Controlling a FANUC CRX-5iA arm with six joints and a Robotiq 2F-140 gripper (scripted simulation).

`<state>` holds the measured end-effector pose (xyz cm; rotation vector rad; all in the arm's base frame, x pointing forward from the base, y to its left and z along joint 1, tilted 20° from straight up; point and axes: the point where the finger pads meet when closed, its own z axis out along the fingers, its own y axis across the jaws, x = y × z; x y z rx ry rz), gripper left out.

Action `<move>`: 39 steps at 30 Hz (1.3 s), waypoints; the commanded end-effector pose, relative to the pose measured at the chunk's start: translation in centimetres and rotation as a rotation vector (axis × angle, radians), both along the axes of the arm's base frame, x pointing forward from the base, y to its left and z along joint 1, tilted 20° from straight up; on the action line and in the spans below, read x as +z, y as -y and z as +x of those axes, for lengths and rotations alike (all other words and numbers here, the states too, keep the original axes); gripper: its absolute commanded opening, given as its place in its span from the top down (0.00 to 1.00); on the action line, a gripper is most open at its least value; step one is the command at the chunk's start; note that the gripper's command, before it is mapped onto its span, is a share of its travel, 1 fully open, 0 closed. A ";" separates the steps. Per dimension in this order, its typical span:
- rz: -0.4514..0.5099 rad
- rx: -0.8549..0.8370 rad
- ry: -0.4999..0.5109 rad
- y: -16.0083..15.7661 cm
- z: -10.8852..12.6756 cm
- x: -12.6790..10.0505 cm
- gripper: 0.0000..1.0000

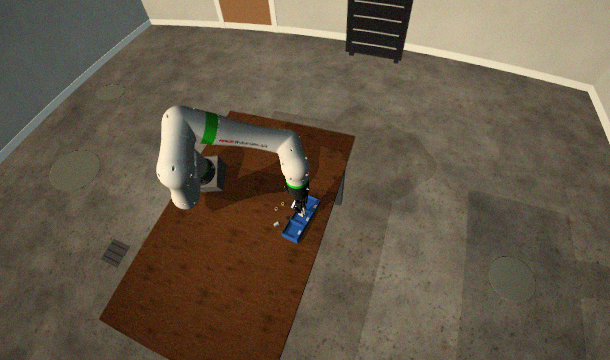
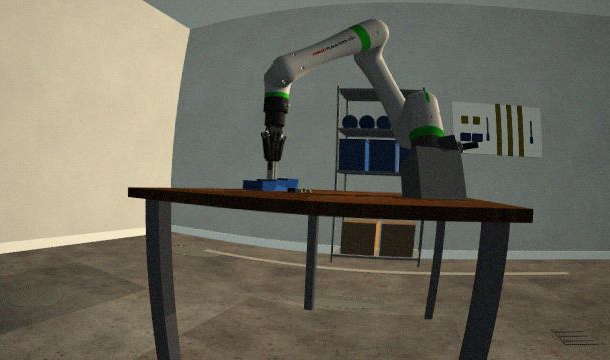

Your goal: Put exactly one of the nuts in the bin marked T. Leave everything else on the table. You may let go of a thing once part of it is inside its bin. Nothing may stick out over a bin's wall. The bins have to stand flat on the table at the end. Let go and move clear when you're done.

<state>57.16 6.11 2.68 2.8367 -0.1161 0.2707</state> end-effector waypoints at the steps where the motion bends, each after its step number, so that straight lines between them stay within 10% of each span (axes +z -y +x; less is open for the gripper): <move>1: 0.000 0.000 0.000 -0.1 0.0 0.3 0.95; 13: 0.000 0.000 0.000 -1.1 -0.6 3.4 0.95; 39: 0.000 0.000 0.000 -8.7 -0.1 -0.3 0.95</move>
